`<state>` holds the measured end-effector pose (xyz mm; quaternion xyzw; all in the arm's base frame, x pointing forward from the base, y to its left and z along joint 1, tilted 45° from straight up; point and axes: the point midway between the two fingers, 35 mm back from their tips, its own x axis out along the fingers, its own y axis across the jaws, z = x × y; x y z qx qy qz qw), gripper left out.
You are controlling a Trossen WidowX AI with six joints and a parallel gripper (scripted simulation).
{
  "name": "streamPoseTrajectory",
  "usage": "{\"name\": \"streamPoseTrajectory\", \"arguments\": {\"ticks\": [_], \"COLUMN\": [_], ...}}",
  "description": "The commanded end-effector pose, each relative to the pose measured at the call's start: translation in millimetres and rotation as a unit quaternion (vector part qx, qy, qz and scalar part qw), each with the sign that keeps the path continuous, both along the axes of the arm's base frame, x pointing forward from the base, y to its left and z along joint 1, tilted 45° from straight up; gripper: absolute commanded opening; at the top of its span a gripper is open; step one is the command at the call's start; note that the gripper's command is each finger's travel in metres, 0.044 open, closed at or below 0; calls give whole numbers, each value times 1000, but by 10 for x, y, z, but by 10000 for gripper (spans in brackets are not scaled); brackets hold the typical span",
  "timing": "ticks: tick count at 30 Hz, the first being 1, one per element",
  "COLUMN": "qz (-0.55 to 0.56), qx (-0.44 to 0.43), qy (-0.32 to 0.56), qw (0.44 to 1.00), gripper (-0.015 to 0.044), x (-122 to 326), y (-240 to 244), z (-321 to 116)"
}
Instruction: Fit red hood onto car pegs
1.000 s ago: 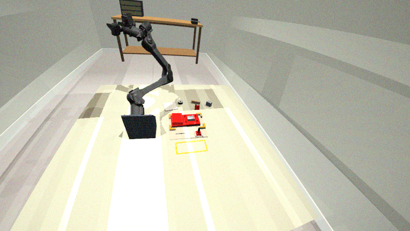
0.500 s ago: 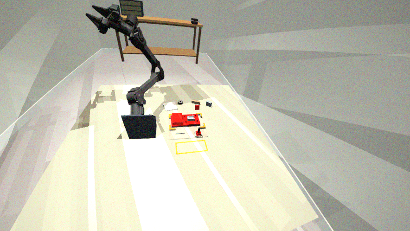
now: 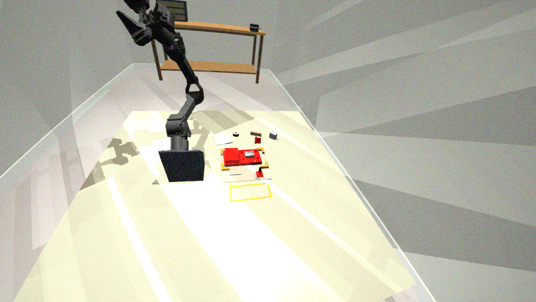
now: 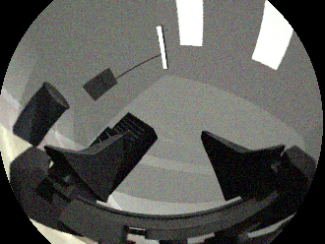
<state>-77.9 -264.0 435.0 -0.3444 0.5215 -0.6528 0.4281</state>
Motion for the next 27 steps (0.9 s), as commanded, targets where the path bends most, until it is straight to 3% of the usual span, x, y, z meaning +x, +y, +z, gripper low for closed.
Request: {"name": "streamPoseTrajectory", "arguments": {"ticks": [1,14,27], "qz": [75,313,524], "qx": [56,190,314], "qy": [5,27,67], "qw": [996,930,789], "gripper": [440,440,440], "x": [321,1565,2761], "y": [-264,-523,-63], "z": [-305,-1126,-1965]}}
